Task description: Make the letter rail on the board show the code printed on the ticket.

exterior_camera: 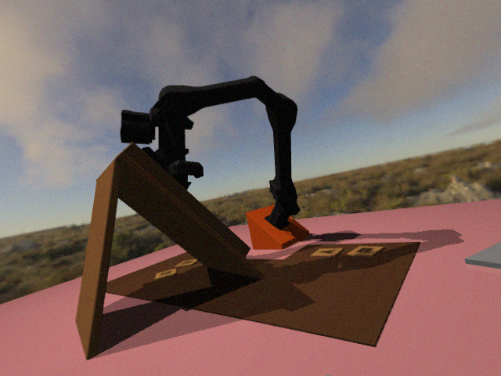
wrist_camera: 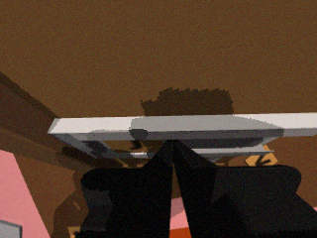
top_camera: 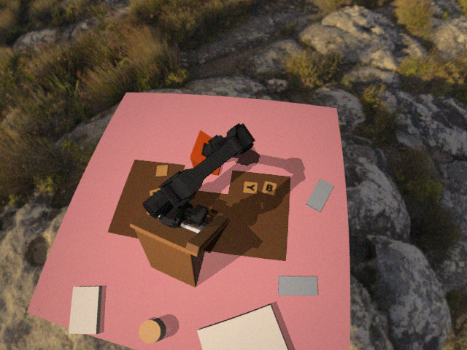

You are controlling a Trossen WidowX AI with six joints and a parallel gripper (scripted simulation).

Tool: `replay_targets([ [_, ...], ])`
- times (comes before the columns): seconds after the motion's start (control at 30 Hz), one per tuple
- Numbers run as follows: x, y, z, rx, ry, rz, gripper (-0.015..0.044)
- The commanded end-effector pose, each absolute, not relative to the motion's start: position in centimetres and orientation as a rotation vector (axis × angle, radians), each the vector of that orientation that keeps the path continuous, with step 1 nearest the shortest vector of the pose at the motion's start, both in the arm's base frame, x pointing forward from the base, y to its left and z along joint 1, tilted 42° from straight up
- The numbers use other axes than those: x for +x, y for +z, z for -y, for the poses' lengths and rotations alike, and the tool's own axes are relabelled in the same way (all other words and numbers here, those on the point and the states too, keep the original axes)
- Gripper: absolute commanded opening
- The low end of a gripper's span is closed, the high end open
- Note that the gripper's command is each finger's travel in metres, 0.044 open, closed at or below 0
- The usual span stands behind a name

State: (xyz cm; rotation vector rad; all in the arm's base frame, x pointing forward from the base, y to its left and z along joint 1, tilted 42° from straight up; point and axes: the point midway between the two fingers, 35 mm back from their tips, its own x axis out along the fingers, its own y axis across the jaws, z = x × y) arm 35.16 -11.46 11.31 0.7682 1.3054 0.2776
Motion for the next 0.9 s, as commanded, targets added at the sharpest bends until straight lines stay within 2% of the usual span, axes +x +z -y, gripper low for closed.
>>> replay_targets([
  [0.0, 35.29, 11.29, 11.41, 0.774, 0.279, -1.303, 0.0000],
  [0.87, 35.30, 11.91, 10.81, 0.774, 0.279, -1.303, 0.0000],
])
